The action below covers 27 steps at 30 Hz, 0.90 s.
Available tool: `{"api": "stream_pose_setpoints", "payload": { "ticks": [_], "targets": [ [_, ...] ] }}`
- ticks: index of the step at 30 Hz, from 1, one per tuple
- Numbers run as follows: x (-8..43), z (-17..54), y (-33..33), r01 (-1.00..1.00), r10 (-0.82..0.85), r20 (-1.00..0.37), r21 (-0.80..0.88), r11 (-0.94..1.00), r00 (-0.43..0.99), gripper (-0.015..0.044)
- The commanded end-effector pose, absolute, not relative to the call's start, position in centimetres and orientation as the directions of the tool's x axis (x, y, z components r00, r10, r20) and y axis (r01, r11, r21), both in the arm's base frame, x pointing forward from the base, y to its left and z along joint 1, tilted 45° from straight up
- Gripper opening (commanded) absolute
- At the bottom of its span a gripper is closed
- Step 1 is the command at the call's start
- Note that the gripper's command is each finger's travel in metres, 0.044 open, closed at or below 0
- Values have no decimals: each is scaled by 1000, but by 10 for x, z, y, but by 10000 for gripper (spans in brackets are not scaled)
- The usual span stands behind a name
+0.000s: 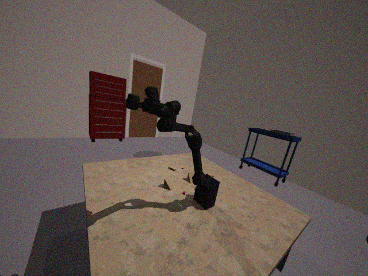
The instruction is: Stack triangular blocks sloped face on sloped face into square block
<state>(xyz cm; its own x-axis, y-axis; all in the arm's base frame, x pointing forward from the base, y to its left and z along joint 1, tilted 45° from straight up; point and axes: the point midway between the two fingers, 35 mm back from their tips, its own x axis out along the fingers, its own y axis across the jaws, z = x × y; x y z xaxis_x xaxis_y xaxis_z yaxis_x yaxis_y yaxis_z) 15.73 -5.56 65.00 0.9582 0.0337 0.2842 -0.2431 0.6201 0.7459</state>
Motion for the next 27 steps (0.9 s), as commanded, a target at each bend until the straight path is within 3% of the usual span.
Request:
{"api": "stream_pose_setpoints", "payload": {
  "ticks": [1, 8, 15, 21, 27],
  "targets": [
    [156, 651, -55, -243, 29, 289, 741, 626, 957, 426],
    [131, 681, -11, -218, -74, 488, 513, 830, 870, 440],
    [126, 692, 58, -116, -39, 640, 198, 973, 767, 440],
    [147, 680, 121, -24, 74, 687, -83, 996, 723, 440],
    [184, 646, 174, -15, 230, 647, -320, 947, 727, 440]
  ]
}}
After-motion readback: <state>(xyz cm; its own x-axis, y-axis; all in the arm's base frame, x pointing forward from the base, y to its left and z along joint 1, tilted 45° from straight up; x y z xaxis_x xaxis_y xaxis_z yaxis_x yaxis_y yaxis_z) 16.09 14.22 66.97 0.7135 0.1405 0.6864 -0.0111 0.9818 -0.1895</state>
